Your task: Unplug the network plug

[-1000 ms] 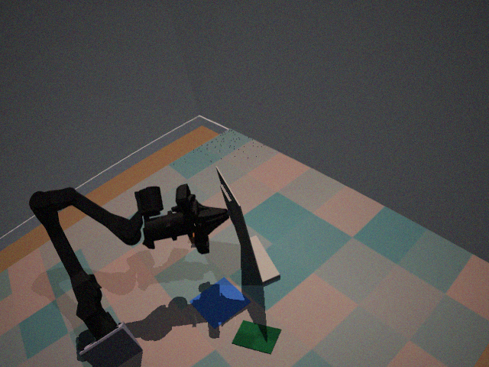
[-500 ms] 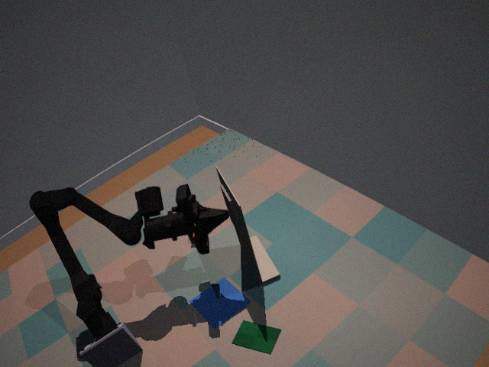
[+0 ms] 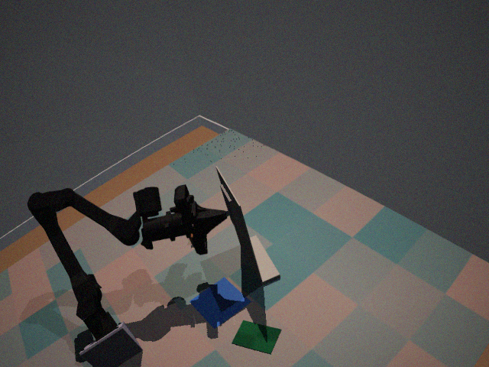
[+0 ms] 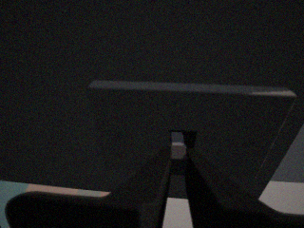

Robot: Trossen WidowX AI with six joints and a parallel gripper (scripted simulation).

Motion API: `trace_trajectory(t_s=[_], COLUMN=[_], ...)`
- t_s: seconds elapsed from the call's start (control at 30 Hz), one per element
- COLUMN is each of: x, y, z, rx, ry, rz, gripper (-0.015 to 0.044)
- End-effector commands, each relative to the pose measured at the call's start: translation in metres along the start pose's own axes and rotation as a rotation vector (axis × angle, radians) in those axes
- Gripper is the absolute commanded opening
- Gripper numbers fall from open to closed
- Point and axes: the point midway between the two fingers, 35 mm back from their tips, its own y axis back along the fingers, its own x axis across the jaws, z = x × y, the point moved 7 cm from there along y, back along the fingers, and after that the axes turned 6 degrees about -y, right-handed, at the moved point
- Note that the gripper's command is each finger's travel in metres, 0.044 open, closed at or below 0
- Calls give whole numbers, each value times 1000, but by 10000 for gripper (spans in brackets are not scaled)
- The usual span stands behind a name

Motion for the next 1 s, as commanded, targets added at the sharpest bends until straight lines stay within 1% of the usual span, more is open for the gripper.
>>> trace_trajectory(t_s=[0.0, 0.97], x=[1, 0], y=[4, 18], z=[-2, -3], rx=[-1, 0], ry=[4, 4], rz=[3, 4], gripper=[0, 0])
